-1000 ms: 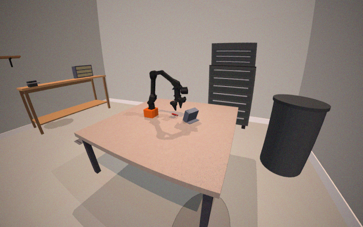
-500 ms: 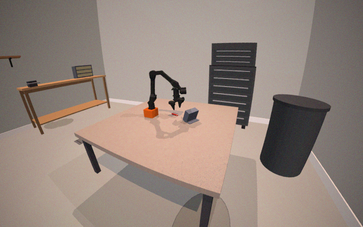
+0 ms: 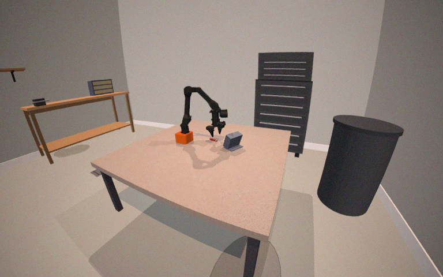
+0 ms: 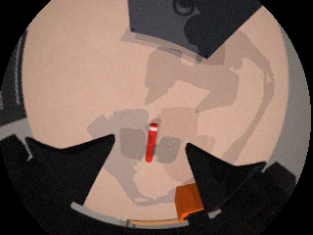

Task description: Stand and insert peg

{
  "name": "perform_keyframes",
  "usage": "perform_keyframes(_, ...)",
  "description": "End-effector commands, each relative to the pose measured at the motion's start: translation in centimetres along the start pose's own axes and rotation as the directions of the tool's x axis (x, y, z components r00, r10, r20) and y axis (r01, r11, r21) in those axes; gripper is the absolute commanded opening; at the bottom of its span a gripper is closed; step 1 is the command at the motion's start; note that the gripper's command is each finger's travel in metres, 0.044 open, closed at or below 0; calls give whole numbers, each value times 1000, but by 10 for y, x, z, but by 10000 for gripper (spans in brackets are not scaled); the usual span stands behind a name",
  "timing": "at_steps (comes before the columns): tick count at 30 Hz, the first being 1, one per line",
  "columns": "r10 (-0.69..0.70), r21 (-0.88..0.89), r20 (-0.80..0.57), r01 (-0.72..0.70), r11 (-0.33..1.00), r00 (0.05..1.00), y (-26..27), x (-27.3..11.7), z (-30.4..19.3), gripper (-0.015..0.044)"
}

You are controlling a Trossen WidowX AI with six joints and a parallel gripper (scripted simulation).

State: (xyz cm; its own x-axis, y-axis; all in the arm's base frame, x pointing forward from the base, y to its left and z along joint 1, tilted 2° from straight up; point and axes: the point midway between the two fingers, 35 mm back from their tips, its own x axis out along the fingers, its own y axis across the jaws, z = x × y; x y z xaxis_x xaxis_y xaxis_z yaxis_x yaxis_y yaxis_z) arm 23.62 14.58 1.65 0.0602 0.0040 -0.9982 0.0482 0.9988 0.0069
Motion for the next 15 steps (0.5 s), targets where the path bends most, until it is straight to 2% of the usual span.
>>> perform_keyframes(1, -5, 4, -13, 5, 1000, 1000, -1, 9, -3, 440)
perform_keyframes(15, -5, 4, -13, 5, 1000, 1000, -2, 31, -4, 440)
